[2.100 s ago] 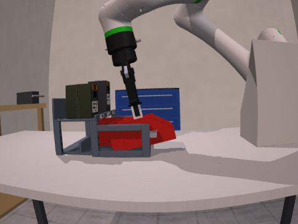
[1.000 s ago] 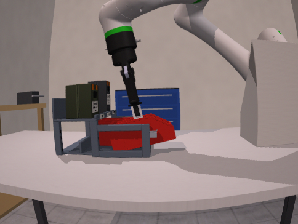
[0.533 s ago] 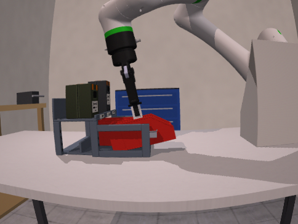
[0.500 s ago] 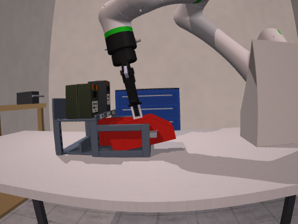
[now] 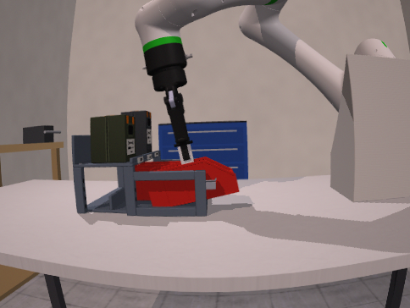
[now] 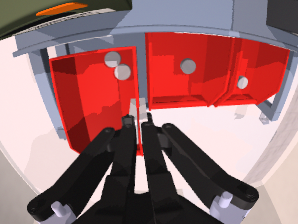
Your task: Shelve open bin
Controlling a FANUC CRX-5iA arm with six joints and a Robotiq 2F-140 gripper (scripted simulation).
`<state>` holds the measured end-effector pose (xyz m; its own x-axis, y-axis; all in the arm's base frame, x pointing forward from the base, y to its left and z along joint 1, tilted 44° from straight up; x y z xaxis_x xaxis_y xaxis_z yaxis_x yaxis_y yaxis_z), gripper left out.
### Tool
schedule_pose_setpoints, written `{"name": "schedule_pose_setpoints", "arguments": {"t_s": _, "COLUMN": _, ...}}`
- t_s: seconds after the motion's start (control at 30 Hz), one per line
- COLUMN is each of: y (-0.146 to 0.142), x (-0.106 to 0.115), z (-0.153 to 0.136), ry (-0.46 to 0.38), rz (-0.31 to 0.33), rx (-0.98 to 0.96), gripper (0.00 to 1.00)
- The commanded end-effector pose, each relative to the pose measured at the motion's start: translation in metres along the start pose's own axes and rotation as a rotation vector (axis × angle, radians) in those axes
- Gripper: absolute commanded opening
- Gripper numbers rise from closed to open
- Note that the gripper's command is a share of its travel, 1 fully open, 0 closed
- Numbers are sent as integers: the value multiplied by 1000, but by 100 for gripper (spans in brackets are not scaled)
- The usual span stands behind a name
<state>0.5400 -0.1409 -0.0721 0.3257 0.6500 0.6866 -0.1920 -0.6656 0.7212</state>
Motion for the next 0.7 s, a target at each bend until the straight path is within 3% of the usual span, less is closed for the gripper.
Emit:
{"name": "schedule_pose_setpoints", "arguments": {"t_s": 0.0, "y": 0, "x": 0, "z": 1, "ry": 3, "rz": 1, "rx": 0, "gripper": 0}}
{"name": "schedule_pose_setpoints", "arguments": {"t_s": 0.67, "y": -2, "x": 1, "z": 9, "ry": 23, "rz": 4, "rx": 0, "gripper": 0}}
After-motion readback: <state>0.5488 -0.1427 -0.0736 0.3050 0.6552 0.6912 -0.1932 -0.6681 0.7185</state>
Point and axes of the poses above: the point where the finger pads meet when closed, its own x axis back along the fingers, its own y axis across the jaws, z = x × y, the point moved 6 cm from there along x, back along the fingers, and after that the axes turned 10 degrees about -x, right-handed, at the moved point
